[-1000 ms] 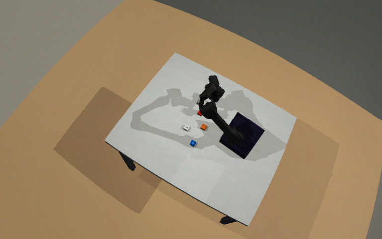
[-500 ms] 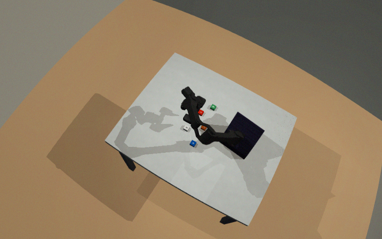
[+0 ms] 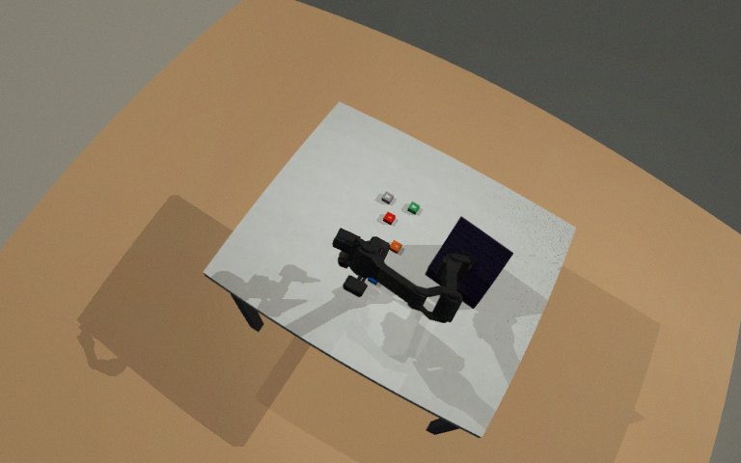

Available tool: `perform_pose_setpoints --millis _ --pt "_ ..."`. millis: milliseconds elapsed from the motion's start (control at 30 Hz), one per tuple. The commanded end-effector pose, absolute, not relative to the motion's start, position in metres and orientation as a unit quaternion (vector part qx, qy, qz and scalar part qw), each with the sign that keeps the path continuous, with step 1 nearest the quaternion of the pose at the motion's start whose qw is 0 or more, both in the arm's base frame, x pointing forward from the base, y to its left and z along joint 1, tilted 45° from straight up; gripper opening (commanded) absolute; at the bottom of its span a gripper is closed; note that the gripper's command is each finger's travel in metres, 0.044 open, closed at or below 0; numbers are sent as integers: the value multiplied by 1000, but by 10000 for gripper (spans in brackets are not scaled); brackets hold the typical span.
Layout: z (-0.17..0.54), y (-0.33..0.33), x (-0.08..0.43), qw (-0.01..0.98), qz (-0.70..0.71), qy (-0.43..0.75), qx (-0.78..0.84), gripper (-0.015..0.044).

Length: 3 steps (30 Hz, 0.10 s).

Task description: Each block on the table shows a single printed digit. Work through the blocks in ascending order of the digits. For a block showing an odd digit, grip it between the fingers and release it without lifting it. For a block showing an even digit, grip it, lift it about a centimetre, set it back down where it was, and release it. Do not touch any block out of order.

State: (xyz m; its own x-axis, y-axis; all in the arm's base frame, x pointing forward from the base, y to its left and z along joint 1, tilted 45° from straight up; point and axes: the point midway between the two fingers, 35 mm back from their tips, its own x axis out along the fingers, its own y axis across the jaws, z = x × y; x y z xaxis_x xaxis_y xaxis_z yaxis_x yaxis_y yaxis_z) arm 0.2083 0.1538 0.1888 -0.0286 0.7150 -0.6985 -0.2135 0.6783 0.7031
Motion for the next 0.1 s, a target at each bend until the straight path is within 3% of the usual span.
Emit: perform_pose_setpoints --millis 0,67 --pt "186 155 203 659 341 638 207 400" --pt "186 155 203 659 341 638 207 400"
